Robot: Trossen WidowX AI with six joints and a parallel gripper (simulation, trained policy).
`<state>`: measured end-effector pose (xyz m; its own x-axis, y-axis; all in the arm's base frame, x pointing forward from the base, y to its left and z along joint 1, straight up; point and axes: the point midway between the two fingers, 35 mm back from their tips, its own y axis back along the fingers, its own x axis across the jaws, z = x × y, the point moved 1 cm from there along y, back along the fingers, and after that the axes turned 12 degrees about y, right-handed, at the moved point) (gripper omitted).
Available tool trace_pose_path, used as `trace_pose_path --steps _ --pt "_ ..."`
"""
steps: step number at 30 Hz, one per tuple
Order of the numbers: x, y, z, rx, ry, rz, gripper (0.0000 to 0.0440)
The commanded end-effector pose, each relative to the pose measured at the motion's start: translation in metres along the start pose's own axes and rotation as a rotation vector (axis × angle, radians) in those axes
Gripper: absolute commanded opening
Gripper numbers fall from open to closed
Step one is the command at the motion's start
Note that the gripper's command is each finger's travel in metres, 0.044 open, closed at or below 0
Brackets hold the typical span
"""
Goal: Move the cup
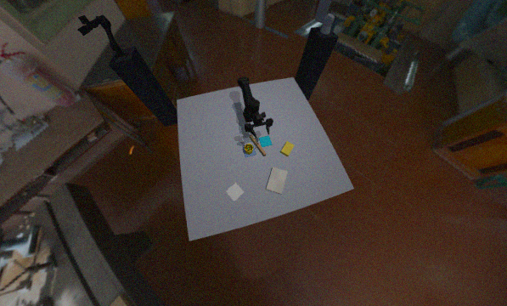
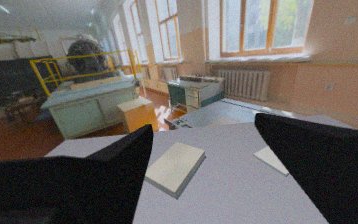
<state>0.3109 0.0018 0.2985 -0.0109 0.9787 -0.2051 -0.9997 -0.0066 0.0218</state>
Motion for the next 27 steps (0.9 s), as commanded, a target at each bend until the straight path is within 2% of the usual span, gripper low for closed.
trace_pose_path --steps 1,11,13,27 --pt "0.0 0.0 0.0 0.004 -0.002 -0.002 0.0374" --pt "0.006 -0.002 -0.007 0.095 -0.034 0.008 0.0111" --pt "0.009 -0.003 -0.01 0.122 -0.042 0.016 0.0071" --pt "0.032 -0.013 -0.018 0.3 -0.105 0.1 0.0107"
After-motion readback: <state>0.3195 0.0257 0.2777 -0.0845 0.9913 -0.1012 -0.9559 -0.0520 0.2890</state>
